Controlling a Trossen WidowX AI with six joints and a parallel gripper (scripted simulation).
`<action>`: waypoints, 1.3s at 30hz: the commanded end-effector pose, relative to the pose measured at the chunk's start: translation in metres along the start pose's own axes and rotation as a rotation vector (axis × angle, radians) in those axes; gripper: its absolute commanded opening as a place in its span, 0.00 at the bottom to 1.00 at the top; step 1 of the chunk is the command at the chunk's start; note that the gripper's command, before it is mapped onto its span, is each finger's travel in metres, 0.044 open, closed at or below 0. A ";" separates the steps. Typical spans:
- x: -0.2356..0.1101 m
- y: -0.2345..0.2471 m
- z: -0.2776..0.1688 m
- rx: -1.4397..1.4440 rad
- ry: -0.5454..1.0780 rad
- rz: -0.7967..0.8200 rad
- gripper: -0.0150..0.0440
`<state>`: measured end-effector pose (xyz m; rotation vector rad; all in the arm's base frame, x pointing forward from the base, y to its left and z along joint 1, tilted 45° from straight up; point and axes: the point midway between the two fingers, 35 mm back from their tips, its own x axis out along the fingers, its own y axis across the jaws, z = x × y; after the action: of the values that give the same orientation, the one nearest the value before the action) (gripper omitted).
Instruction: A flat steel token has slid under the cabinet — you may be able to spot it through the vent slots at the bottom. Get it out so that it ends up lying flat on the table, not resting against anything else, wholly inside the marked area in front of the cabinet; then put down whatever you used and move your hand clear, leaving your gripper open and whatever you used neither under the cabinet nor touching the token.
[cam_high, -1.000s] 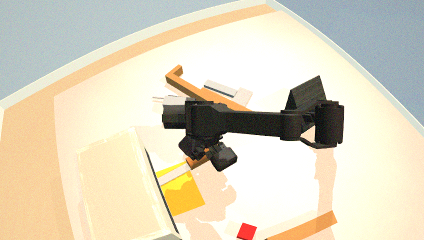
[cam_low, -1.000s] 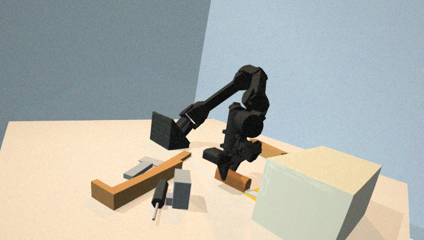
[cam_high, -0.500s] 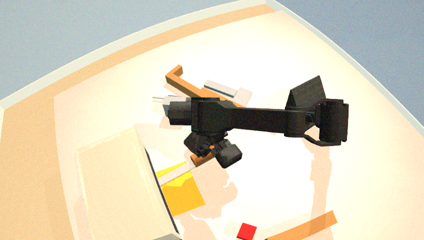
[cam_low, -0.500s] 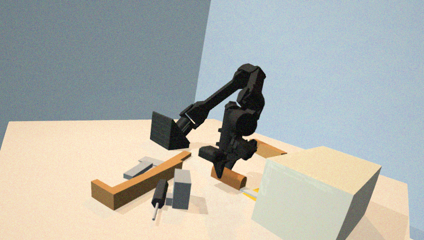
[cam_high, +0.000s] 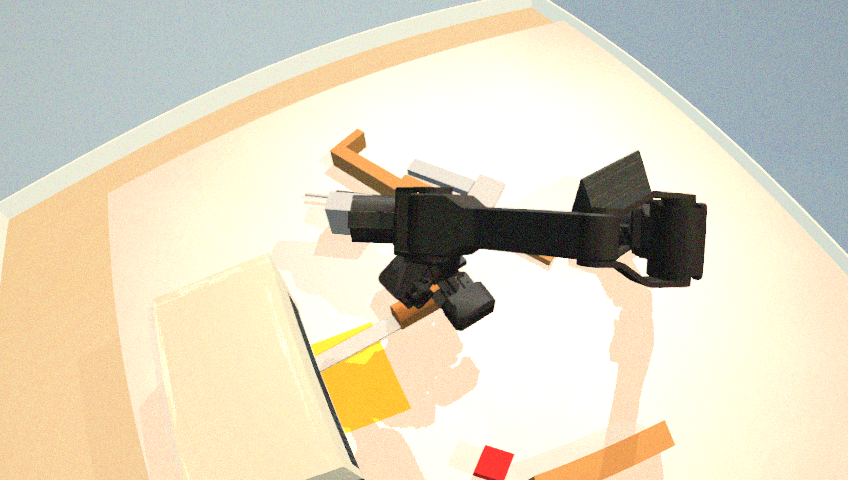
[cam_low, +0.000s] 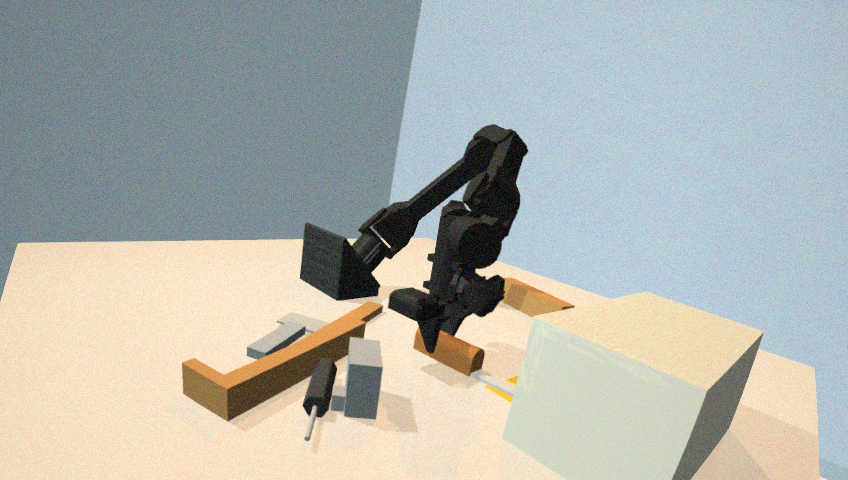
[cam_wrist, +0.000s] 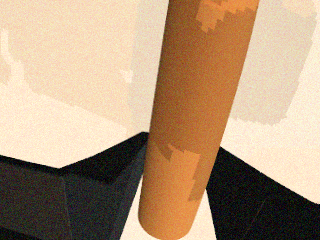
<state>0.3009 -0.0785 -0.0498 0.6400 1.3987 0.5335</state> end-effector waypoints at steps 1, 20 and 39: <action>0.001 0.000 -0.005 0.000 0.002 0.001 0.25; 0.001 -0.001 -0.028 0.001 0.003 0.001 0.25; 0.001 -0.002 -0.053 0.002 0.004 0.001 0.25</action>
<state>0.2532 -0.0750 -0.0539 0.6402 1.4008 0.5324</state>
